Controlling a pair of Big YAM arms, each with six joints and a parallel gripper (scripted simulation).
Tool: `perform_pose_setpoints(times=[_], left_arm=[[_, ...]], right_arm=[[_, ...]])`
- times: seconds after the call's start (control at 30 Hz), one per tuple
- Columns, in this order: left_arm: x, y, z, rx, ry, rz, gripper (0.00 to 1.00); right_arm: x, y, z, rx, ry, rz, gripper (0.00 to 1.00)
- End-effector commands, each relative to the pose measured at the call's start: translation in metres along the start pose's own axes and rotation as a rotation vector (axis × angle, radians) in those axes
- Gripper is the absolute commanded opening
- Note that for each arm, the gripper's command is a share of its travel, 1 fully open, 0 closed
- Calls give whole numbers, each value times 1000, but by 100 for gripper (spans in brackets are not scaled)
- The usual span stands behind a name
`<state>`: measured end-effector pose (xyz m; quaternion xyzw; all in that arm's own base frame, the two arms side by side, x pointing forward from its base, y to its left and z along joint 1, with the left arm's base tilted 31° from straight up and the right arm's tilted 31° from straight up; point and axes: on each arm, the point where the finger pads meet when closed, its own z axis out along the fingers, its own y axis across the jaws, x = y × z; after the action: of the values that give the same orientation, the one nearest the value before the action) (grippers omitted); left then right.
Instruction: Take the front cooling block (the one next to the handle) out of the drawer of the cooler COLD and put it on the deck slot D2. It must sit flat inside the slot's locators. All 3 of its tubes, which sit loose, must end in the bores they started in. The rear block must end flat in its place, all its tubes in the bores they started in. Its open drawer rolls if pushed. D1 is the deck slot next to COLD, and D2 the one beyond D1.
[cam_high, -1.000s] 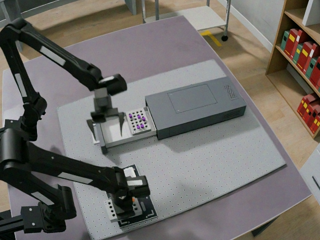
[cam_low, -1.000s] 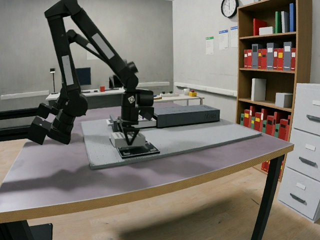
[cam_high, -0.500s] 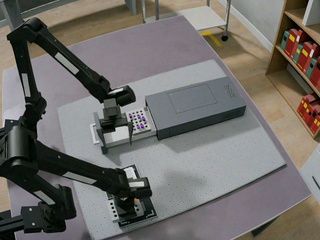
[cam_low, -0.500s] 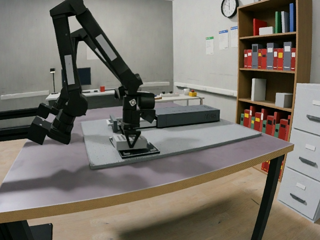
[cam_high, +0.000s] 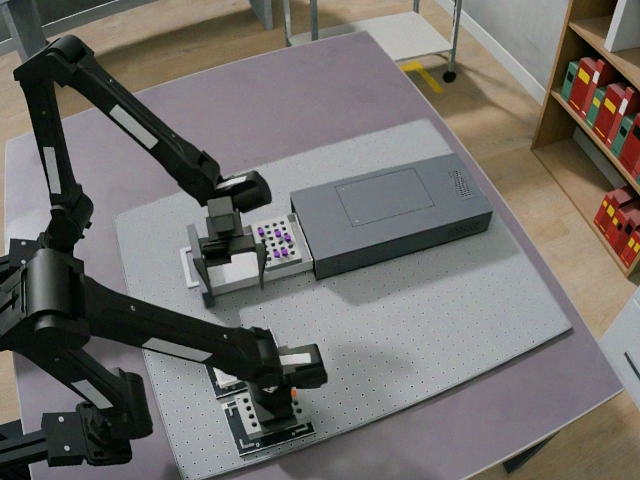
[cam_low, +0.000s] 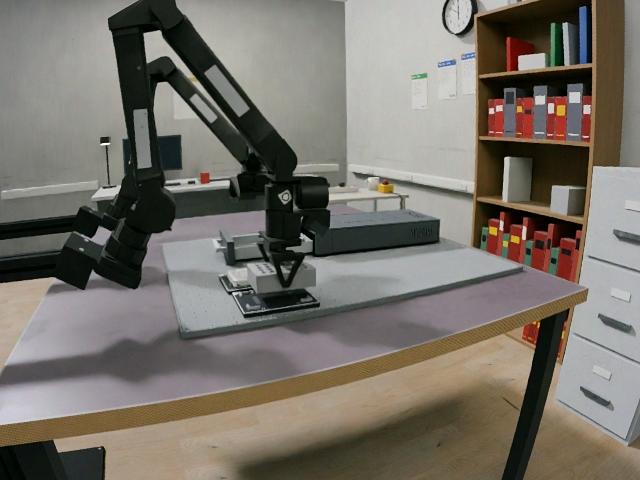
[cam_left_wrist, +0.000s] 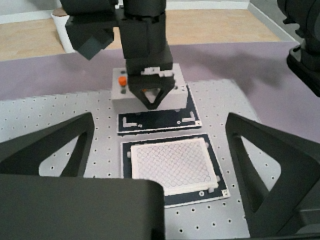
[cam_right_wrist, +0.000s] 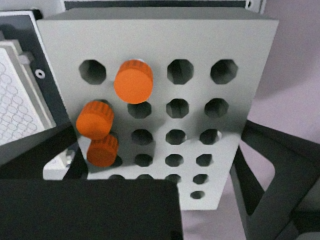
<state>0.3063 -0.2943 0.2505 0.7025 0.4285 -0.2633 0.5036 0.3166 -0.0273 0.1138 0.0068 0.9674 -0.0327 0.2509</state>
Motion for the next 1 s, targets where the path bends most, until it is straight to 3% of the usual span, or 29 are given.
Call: perform_pose_setpoints(times=[0.0,0.53,0.97], left_arm=[[-10,13,3,-8,-17,35,100],[-10,13,3,-8,-17,35,100],[-10,13,3,-8,-17,35,100]], right_arm=[[-38,1,-18,0,-136,14,84],[-38,1,-18,0,-136,14,84],[1,6,2,-7,-74,6,84]])
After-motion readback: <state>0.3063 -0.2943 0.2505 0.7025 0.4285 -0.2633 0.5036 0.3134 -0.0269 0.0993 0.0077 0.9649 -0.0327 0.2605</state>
